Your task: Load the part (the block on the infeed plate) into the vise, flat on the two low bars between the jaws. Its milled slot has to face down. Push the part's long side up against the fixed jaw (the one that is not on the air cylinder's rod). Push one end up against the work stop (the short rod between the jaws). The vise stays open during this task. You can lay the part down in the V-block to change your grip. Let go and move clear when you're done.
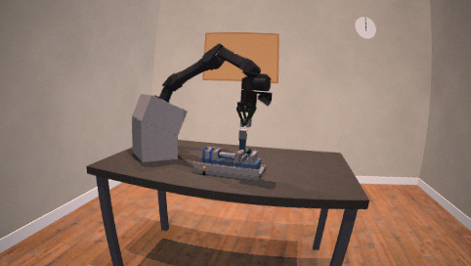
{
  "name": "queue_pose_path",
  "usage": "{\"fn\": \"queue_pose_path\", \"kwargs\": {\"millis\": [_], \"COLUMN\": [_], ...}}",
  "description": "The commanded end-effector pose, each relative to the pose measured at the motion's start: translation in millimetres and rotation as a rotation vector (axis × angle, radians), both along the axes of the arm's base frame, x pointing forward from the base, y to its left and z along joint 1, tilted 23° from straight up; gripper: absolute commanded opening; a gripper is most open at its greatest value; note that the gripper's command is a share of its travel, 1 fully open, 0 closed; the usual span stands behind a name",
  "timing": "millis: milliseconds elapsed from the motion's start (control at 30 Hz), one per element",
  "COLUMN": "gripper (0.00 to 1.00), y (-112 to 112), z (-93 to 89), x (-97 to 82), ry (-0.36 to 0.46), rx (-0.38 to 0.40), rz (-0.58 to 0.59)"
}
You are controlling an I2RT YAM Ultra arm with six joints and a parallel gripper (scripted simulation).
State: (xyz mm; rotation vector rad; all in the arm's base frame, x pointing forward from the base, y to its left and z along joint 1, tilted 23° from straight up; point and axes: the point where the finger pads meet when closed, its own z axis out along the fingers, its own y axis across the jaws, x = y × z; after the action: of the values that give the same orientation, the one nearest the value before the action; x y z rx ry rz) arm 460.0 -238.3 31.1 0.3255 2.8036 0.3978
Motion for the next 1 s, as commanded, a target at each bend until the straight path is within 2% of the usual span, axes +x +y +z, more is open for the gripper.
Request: {"fn": "queue_pose_path", "kwargs": {"millis": [0,100,333,433,600,733,800,867,900,967], "gripper": [0.00,0.00,0.00,0.00,0.00,0.00,0.00,0.00,0.00,0.00], "y": [-11,-11,-15,-14,-8,-3,-3,-3,-13,-5], "z": [10.0,6.7,12.8,3.7,5.6,-13.5,-17.2,-17.2,6.6,-11.2], "x": [0.2,0.5,6.7,6.6,11.9,7.1,4.5,4.5,14.4,13.3], "ry": [-0.021,-0.018,-0.048,-0.036,-0.046,-0.012,-0.004,-0.004,-0.061,-0.032], "rx": [-0.002,0.001,-0.021,-0.011,-0.019,0.003,0.008,0.008,-0.031,-0.012], "rz": [-0.024,-0.025,-0.026,-0.029,-0.018,-0.018,-0.022,-0.022,-0.027,-0.020]}}
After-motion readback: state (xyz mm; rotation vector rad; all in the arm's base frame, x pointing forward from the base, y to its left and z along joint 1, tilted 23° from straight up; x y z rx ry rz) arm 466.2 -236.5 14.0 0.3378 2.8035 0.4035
